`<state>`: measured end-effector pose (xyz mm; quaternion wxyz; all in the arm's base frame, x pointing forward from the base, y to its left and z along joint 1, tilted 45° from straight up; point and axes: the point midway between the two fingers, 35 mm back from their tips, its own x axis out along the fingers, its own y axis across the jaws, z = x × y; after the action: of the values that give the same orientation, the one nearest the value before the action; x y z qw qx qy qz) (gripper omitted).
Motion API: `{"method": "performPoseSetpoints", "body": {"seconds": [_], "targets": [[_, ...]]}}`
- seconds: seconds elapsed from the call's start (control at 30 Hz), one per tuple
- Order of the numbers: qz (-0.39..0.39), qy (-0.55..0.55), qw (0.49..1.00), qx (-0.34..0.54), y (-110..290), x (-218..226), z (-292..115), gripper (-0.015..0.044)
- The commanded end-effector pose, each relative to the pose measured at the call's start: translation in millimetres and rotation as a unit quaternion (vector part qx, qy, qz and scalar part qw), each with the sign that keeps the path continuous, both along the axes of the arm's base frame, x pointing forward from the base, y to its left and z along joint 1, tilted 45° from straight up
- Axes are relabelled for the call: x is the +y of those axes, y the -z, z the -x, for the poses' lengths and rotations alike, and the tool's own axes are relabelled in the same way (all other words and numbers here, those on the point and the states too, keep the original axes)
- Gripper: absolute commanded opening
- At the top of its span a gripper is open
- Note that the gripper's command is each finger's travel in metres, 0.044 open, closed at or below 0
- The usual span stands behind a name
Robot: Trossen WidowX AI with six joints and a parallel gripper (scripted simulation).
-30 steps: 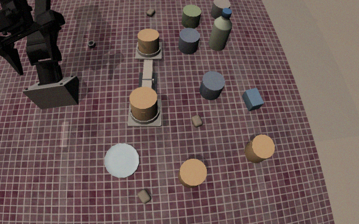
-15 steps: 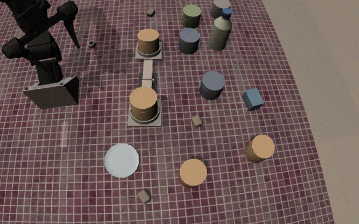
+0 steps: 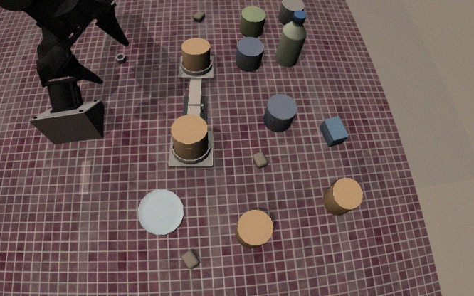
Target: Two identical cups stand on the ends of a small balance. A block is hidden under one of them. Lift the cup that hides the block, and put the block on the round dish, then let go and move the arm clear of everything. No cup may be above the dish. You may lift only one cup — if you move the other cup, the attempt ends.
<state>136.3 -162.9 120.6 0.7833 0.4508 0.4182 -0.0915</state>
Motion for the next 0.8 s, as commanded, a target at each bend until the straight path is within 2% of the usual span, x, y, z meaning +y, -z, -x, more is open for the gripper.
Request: {"method": "performPoseSetpoints", "body": {"seconds": [0.0,0.27,0.5,0.77], "targets": [[0.005,-0.049,0.998,-0.047,-5,3,-15,0.044],[0.019,-0.123,0.984,-0.131,-15,7,-38,0.044],[0.022,-0.134,0.982,-0.133,-15,8,-41,0.044],[0.058,-0.245,0.957,-0.141,-18,19,-64,0.044]]}}
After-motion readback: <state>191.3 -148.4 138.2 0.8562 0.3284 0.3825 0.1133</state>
